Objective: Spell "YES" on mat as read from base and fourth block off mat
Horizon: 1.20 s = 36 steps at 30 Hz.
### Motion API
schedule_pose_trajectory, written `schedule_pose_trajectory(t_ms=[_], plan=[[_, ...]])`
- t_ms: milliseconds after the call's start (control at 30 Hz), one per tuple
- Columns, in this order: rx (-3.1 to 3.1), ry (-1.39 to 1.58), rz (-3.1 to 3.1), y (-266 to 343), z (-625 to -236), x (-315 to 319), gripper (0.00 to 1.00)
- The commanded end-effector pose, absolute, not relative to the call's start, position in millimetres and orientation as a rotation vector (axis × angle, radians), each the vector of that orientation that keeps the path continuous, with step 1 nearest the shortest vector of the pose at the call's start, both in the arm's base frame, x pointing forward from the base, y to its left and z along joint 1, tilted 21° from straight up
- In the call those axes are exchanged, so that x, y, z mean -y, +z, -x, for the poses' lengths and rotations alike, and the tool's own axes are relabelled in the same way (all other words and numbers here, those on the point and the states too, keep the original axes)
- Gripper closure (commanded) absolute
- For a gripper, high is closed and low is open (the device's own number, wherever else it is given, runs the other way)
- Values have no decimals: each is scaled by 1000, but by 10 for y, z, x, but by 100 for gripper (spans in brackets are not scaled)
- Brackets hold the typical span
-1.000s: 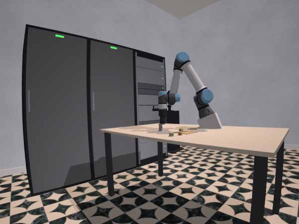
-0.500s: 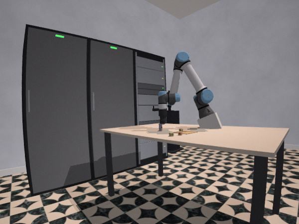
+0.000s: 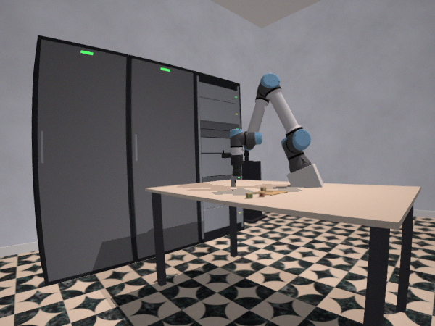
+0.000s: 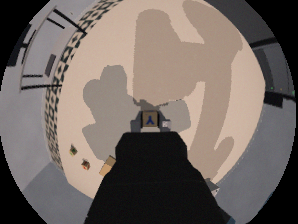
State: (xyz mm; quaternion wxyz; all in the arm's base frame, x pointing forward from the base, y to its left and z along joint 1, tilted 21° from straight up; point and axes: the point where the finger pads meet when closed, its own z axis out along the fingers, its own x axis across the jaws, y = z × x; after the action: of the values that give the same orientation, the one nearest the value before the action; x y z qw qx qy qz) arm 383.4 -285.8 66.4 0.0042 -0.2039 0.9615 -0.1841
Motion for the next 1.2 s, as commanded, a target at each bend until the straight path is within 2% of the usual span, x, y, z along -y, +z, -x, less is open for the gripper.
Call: schedule_pose_trajectory(t_ms=[0, 500, 1167], plan=[[-3009, -583, 639, 928, -3826, 2771, 51], [-3009, -583, 639, 1383, -3784, 2598, 51], [-3012, -578, 648, 1379, -3772, 2582, 51]])
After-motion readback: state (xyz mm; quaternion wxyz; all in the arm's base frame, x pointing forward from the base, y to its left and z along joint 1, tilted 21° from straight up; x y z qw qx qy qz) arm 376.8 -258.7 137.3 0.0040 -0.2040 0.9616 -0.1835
